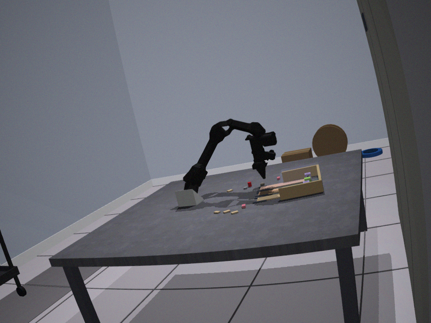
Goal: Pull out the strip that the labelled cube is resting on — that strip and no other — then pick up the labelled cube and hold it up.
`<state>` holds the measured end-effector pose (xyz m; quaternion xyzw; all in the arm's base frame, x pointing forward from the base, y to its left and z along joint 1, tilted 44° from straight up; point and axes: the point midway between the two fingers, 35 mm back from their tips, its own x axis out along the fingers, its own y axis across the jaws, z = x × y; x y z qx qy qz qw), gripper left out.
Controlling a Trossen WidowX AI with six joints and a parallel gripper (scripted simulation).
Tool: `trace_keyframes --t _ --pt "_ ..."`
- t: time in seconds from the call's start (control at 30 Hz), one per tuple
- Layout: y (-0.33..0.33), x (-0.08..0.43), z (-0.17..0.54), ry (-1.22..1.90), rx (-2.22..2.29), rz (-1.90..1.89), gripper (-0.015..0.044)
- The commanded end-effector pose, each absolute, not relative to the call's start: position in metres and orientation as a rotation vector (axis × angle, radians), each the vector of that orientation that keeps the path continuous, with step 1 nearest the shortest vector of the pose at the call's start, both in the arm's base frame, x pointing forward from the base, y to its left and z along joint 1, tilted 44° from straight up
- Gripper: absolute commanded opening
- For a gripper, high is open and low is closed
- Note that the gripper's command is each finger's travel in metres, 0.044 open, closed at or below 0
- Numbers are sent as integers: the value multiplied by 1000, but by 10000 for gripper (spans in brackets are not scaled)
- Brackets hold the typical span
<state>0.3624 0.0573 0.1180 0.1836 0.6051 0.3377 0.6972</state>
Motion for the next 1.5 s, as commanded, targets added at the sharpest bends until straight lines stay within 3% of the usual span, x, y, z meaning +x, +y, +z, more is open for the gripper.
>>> trace_keyframes --t 0.0,1.47 --pt "62 361 111 1360 413 751 0" --pt "89 360 86 1359 416 754 0"
